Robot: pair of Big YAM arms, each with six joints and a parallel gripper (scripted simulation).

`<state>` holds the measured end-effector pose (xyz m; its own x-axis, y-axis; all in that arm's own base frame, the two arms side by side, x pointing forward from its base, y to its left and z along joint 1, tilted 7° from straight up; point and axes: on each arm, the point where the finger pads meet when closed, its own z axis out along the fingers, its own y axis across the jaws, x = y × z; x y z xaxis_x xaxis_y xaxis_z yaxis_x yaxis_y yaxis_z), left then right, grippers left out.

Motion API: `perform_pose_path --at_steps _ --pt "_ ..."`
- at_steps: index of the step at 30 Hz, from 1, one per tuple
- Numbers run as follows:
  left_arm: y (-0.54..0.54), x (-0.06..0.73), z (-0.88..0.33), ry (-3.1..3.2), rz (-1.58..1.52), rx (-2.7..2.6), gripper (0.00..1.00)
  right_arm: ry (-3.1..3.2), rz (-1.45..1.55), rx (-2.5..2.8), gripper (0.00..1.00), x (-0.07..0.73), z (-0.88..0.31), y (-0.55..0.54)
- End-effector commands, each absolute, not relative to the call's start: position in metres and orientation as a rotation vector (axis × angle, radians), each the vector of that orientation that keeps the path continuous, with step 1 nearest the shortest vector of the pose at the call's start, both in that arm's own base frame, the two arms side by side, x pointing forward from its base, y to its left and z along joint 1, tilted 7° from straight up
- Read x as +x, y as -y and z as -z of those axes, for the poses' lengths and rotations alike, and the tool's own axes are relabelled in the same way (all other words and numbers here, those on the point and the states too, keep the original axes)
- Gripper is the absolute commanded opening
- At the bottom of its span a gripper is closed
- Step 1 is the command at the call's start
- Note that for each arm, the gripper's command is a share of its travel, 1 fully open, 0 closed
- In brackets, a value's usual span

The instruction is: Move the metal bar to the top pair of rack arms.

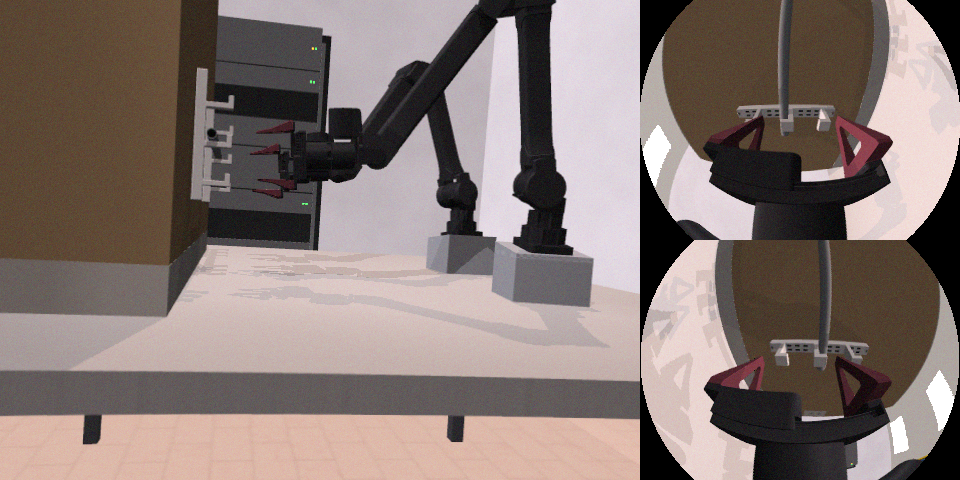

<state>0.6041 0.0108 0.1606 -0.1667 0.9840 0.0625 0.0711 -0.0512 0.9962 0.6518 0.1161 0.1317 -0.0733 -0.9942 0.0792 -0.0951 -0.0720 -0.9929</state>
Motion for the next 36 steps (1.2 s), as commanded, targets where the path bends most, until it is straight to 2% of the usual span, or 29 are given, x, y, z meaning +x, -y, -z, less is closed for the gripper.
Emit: perform_pose_path --at_steps 1,36 --pt "-0.014 0.624 -0.186 -1.268 -1.424 1.2 1.0 -1.188 1.335 -1.265 1.0 0.673 -0.169 -0.134" --pt "-0.015 0.631 -0.199 -1.236 -1.449 1.158 1.0 -1.153 1.343 -1.22 1.0 0.678 -0.182 -0.139"
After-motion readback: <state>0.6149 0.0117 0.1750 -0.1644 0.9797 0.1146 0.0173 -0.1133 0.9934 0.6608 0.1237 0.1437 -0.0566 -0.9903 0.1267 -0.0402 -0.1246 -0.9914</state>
